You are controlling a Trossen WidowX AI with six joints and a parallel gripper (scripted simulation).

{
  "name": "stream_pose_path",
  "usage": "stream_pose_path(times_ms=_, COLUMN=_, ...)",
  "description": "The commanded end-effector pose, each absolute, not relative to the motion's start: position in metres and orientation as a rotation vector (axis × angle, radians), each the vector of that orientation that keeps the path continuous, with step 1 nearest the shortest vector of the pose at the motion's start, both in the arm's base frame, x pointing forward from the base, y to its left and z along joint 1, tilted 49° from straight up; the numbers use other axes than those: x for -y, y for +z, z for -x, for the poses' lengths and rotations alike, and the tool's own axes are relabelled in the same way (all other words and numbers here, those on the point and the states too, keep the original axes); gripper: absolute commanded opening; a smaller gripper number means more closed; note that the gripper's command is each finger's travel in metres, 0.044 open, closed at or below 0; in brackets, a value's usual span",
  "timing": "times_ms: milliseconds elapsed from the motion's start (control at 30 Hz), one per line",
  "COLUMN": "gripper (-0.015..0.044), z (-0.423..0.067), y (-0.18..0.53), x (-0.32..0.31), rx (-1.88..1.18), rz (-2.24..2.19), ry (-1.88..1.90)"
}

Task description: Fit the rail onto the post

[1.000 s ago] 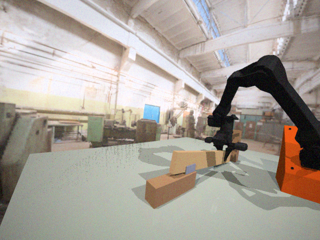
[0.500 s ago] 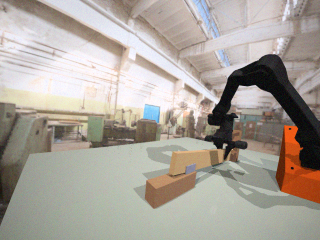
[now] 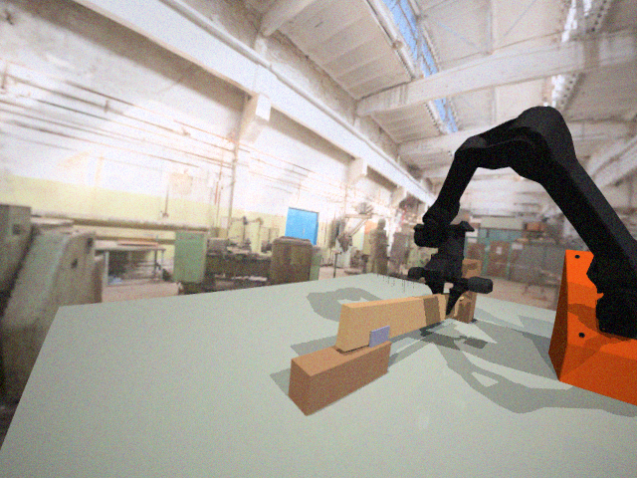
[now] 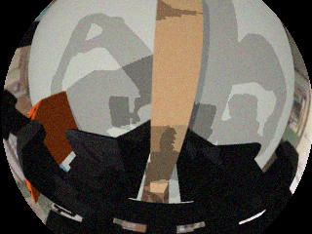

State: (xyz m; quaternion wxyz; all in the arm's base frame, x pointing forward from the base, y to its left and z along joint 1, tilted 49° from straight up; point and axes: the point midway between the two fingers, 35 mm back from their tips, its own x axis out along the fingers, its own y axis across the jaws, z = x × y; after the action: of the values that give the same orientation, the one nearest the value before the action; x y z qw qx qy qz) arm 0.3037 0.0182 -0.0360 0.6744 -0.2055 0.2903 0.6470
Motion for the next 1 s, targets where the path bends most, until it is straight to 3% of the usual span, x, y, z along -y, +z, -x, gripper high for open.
stream_pose_path(times_ms=0, gripper=0.0000, z=-0.307, y=-0.032, x=-0.014, rx=-0.645, rz=0.463, ry=1.446)
stream_pose_path(times_ms=967, gripper=0.0000, z=-0.306, y=-0.023, x=-0.003, rx=-0.645, rz=0.464, ry=1.446)
